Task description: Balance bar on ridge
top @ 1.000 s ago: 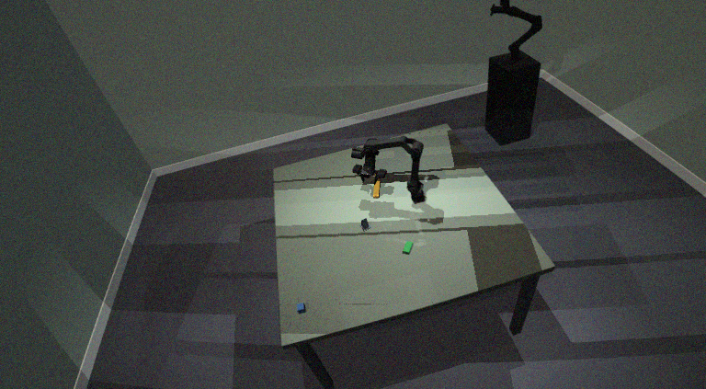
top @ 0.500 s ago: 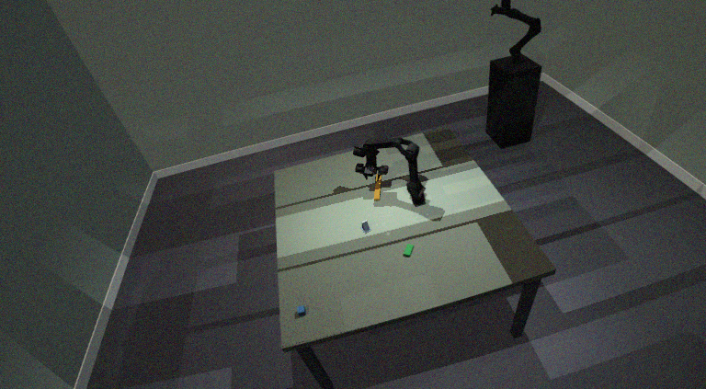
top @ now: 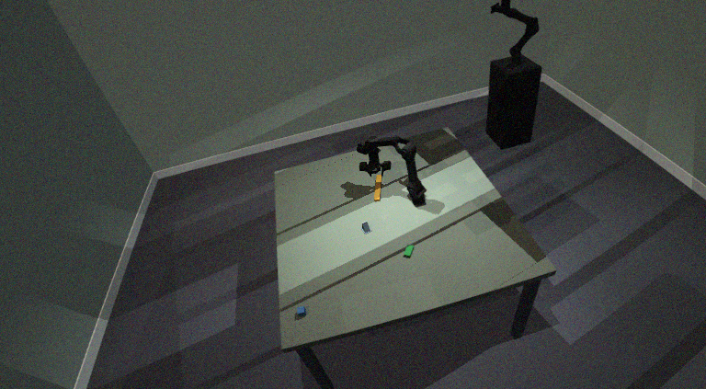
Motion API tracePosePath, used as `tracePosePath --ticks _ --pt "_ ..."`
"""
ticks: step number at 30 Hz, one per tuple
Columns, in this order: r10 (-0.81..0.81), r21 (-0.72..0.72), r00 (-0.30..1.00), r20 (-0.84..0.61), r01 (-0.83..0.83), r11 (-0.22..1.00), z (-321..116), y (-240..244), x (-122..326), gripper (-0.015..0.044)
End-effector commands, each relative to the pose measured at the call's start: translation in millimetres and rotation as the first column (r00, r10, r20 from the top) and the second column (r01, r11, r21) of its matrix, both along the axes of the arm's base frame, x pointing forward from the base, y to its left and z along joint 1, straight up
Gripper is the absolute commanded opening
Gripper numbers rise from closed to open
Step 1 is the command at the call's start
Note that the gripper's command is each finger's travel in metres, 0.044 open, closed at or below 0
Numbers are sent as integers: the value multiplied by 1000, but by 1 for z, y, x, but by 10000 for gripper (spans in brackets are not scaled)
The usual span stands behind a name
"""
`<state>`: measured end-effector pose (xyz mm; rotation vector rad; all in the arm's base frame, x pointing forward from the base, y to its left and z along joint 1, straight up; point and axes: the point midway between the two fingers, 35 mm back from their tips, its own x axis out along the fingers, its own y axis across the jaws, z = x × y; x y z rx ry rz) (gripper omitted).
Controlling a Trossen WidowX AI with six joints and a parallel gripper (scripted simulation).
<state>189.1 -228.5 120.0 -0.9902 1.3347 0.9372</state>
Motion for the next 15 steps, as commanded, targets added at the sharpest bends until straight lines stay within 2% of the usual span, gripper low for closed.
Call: tracePosePath --ticks 1,8,15 --pt "13 -1 1000 -12 -13 1000 -9 -4 -2 315" --pt "13 -1 1000 -12 -13 1000 -46 -4 -1 315" --pt "13 -1 1000 -12 -13 1000 -47 -4 -1 315"
